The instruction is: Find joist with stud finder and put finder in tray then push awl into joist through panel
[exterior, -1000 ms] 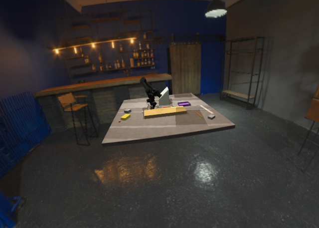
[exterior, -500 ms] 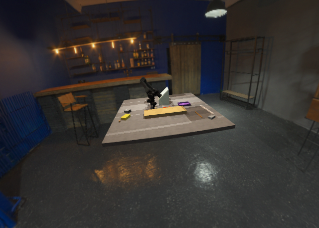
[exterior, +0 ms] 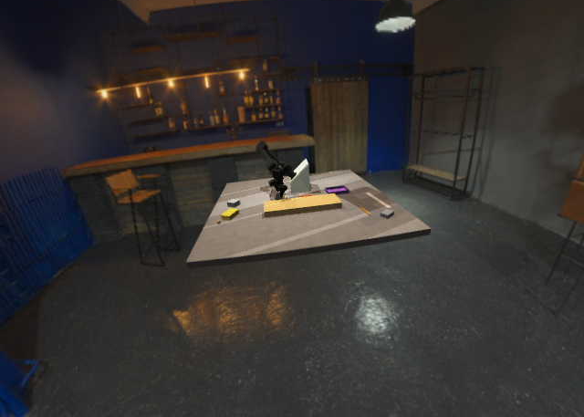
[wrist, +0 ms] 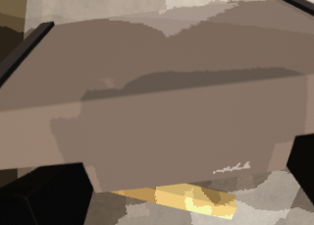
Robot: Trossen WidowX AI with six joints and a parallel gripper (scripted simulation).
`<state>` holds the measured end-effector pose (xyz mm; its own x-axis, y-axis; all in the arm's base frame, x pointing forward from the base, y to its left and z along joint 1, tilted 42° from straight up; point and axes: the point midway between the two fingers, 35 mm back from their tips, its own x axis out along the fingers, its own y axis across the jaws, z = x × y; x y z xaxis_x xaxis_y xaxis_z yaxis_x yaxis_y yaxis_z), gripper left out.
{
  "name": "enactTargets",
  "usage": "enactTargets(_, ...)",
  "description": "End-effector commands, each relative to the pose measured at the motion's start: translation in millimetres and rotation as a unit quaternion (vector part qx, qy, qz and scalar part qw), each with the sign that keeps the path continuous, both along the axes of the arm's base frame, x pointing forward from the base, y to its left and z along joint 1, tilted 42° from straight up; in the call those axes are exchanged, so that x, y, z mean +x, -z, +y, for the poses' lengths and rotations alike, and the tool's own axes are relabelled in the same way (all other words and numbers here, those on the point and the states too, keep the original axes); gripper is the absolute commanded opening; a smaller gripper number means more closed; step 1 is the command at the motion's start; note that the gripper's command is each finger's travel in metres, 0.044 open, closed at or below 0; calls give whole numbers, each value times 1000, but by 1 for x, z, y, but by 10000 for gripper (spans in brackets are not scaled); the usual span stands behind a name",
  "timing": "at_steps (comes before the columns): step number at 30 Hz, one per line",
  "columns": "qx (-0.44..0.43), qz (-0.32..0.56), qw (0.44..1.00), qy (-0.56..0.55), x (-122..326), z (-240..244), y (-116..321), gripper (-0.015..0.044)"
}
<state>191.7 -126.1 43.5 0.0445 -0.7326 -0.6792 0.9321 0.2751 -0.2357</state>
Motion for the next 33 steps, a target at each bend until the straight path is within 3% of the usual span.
enactTargets(1,-1,-6,1000,0,2,3,-6,0)
enactTargets(33,-3,-6,1000,0,0,30,-37,0)
